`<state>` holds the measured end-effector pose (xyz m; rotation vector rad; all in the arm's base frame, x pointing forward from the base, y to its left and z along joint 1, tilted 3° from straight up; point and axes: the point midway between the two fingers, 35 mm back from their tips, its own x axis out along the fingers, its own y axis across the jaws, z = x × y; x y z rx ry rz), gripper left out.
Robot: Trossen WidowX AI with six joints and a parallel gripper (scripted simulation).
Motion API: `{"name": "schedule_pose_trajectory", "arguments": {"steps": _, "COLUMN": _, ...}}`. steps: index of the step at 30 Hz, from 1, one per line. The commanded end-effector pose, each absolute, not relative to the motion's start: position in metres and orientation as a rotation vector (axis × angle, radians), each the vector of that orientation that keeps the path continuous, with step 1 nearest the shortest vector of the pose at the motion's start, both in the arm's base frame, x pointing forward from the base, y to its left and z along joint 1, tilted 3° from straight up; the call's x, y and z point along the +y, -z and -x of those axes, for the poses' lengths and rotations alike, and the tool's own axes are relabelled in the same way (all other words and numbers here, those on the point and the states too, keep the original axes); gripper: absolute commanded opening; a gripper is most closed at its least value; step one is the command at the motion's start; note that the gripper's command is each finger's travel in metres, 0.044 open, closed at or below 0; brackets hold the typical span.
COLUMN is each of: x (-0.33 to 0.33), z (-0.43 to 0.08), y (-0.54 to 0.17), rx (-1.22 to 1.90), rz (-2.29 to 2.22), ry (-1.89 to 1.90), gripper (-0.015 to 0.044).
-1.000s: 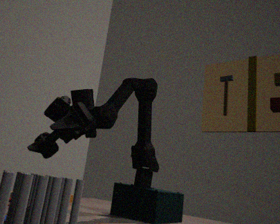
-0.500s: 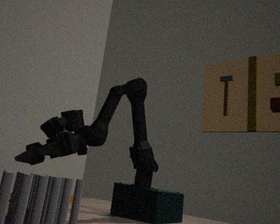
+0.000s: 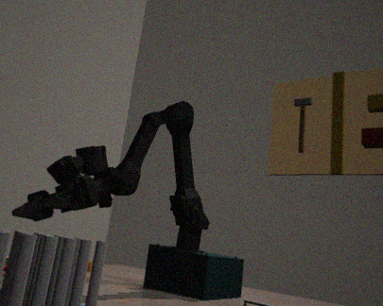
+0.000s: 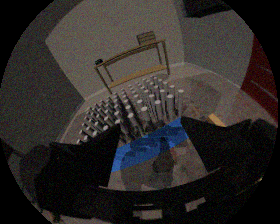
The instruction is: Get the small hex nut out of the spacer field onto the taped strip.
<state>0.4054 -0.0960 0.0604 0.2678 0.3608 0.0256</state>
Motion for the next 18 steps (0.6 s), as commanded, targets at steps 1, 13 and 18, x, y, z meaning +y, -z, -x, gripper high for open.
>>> {"name": "schedule_pose_trajectory", "arguments": {"steps": 1, "x": -0.096, "z": -0.405, "y": -0.060, "rx": 0.360, "rz": -0.263, "ry": -0.029, "gripper": 0.0440}}
{"name": "schedule_pose_trajectory", "arguments": {"steps": 13, "x": -0.095, "z": -0.406, "y": -0.061, "rx": 0.362, "rz": -0.265, "ry": -0.031, "gripper": 0.0440}}
{"name": "schedule_pose_trajectory", "arguments": {"steps": 18, "x": -0.074, "z": -0.424, "y": -0.065, "rx": 0.398, "rz": -0.302, "ry": -0.070, "gripper": 0.0440}}
